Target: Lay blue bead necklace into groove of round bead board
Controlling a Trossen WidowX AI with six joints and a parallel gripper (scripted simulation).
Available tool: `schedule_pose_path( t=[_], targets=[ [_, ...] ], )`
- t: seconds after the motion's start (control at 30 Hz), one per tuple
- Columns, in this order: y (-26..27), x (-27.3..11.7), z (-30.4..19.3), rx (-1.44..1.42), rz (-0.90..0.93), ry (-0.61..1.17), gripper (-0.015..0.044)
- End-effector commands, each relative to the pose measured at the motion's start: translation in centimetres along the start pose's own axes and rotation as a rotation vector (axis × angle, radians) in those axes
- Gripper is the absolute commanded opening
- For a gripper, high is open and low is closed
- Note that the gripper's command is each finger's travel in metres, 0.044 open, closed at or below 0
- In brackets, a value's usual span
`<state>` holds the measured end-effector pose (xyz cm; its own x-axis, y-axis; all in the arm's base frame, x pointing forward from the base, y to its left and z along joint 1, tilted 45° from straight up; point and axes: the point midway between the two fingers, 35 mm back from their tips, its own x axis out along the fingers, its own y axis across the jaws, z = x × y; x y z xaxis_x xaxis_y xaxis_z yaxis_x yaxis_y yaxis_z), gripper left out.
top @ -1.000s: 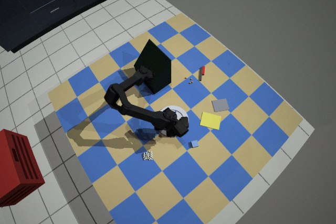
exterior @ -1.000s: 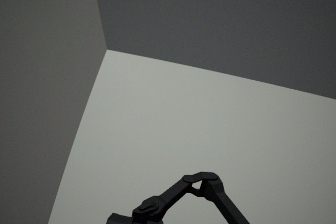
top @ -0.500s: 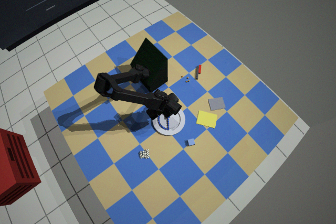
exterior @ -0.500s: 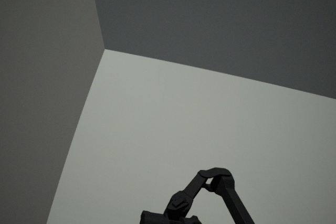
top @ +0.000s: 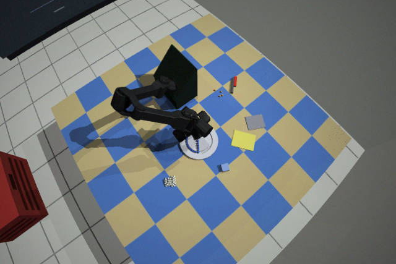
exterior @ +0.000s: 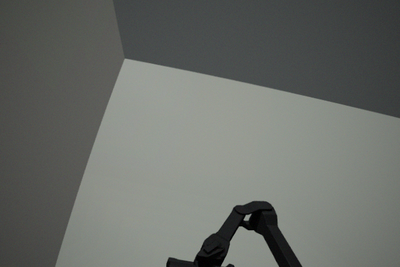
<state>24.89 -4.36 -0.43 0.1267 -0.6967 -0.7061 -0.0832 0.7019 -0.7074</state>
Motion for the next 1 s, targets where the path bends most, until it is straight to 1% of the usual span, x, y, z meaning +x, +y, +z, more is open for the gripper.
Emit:
schedule_pose_path(
  t=[0.0,0.47,0.6,0.63,0.97],
  targets=[
    [0.0,0.5,-0.1,-0.01,-0.002,0.001,0.012],
    [0.0,2.5,-0.3,-0.017,-0.005,0.004,0.012],
    [0.0,2.3,-0.2,-0.008,-0.002,0.005,0.0015],
    [0.0,2.3,-0.2,-0.008,-0.002,0.005,0.0],
    [0.0,2.3,-0.2,-0.008,-0.002,0.005,0.0]
  ],
)
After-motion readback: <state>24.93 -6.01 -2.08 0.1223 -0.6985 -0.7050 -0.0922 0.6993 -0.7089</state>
